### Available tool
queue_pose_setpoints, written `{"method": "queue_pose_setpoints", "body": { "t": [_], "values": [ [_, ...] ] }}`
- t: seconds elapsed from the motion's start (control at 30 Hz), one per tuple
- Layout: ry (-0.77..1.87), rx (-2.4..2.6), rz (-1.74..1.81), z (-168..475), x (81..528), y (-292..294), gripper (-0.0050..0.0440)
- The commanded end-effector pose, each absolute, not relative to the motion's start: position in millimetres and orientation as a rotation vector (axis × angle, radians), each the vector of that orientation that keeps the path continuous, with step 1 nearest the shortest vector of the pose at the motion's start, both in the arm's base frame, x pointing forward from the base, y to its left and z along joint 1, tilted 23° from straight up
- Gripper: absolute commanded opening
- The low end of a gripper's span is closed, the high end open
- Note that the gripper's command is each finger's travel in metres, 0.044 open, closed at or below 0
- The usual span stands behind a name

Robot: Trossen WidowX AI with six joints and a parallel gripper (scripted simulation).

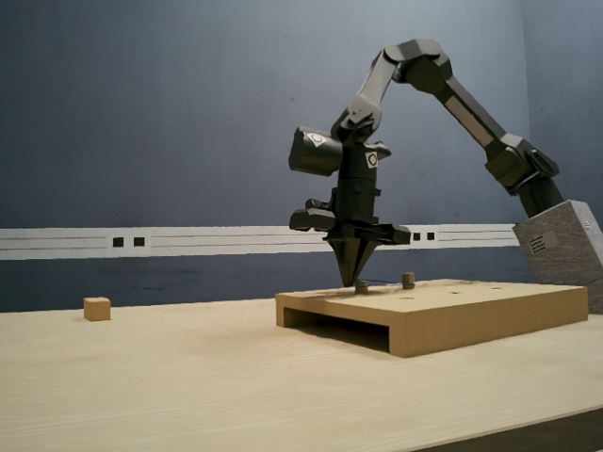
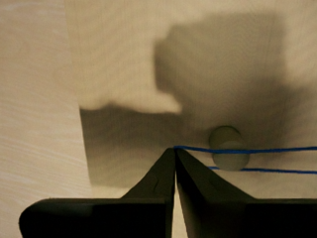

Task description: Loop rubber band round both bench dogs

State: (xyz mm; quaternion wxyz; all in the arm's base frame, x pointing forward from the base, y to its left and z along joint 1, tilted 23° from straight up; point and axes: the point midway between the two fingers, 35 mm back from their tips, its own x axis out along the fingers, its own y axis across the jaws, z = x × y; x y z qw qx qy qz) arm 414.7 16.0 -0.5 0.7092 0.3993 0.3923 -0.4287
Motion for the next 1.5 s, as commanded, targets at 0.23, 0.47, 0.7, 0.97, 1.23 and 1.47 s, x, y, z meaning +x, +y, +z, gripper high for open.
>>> {"method": "queue_pose_setpoints", "body": {
  "t": [0.23, 0.47, 0.7, 0.97, 1.23, 1.47],
  "values": [
    [0.890, 0.870, -1.010, 2.2, 425.5, 16.9, -0.0050],
    [0.910, 0.856, -1.043, 0.0, 426.4, 16.2, -0.0050],
    [0.918, 0.848, -1.053, 0.8, 427.5, 11.8, -0.0050],
    [0.926, 0.840, -1.068, 1.9, 428.9, 6.7, -0.0050],
    [0.923, 0.845, -1.065, 5.3, 426.3, 7.4, -0.0050],
    [0.923, 0.845, -1.065, 5.3, 426.3, 7.4, -0.0050]
  ]
}}
